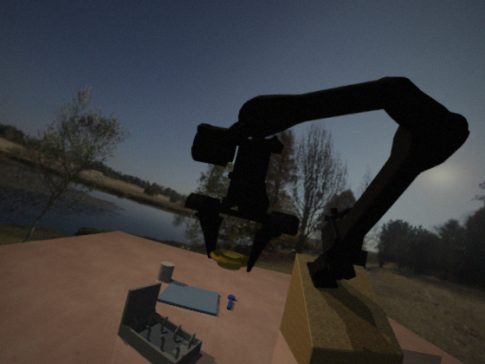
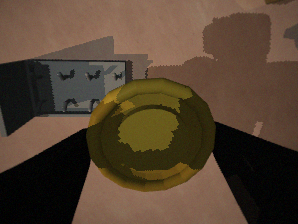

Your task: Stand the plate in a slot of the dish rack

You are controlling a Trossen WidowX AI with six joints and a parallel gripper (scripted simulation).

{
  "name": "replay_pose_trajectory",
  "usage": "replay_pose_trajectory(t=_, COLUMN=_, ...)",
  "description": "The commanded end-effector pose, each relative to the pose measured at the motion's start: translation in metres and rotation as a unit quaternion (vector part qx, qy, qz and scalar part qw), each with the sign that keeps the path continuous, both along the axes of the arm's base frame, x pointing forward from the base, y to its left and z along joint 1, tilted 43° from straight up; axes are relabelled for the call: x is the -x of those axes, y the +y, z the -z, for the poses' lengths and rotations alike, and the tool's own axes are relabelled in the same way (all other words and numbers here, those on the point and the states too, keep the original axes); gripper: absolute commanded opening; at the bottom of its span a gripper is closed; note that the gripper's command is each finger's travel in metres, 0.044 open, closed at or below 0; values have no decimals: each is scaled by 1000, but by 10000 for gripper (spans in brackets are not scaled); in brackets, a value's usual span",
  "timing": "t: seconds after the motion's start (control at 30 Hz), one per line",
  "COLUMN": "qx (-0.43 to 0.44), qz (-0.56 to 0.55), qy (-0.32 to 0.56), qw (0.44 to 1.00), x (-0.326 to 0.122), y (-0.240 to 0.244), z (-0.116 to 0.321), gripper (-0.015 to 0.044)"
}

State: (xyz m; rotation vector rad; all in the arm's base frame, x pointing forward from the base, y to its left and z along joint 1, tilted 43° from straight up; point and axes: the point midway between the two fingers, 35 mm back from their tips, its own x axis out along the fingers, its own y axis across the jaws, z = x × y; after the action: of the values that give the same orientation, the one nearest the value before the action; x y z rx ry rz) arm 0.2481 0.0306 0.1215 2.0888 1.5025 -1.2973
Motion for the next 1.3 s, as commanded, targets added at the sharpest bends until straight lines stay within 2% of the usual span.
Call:
replay_pose_trajectory(t=0.0, qx=45, qz=-31, qy=0, qw=998, x=3, y=3, z=16, gripper=0)
replay_pose_trajectory(t=0.6, qx=249, qz=-167, qy=-49, qw=953, x=1, y=12, z=73, gripper=0)
replay_pose_trajectory(t=1.27, qx=445, qz=-262, qy=-152, qw=842, x=-12, y=25, z=103, gripper=0)
